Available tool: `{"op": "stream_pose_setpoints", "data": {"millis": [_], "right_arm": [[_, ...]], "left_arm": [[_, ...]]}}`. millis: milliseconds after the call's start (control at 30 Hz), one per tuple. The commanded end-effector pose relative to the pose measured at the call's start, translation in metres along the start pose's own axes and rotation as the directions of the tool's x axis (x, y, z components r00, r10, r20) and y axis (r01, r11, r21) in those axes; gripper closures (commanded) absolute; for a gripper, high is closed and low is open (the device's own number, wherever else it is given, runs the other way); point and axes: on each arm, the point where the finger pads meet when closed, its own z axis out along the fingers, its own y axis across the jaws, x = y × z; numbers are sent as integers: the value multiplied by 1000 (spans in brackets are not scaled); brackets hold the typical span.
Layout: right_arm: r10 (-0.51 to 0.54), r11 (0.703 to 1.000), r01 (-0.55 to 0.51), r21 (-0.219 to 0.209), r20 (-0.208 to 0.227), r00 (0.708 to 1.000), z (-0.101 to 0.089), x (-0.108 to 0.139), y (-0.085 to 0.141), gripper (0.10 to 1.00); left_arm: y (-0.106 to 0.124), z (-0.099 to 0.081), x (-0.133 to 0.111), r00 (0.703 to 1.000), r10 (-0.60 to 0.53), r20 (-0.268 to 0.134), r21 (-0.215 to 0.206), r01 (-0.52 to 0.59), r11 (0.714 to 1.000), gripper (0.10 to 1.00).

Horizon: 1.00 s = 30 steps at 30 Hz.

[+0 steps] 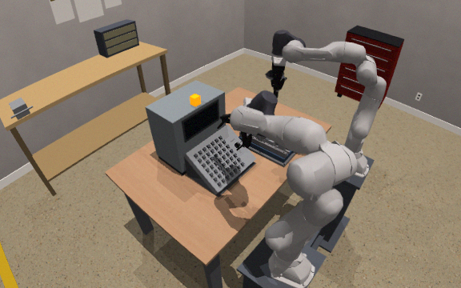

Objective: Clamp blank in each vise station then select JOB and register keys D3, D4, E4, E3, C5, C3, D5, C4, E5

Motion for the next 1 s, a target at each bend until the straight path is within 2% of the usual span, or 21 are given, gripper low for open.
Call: {"op": "stream_pose_setpoints", "data": {"millis": [0,333,900,933,967], "right_arm": [[-197,980,197,13,-9,980,-2,-2,-7,999],[-237,971,237,13,-9,971,-4,-3,-10,999],[-240,971,240,13,-9,971,-5,-3,-11,999],[-222,975,222,9,-7,975,-5,-3,-9,98],[-222,975,222,9,-7,975,-5,-3,-9,98]], "left_arm": [[0,0,0,1000,0,0,0,0,1000,98],[0,0,0,1000,0,0,0,0,1000,98],[0,0,0,1000,0,0,0,0,1000,98],[0,0,0,1000,0,0,0,0,1000,699],[0,0,0,1000,0,0,0,0,1000,699]]}}
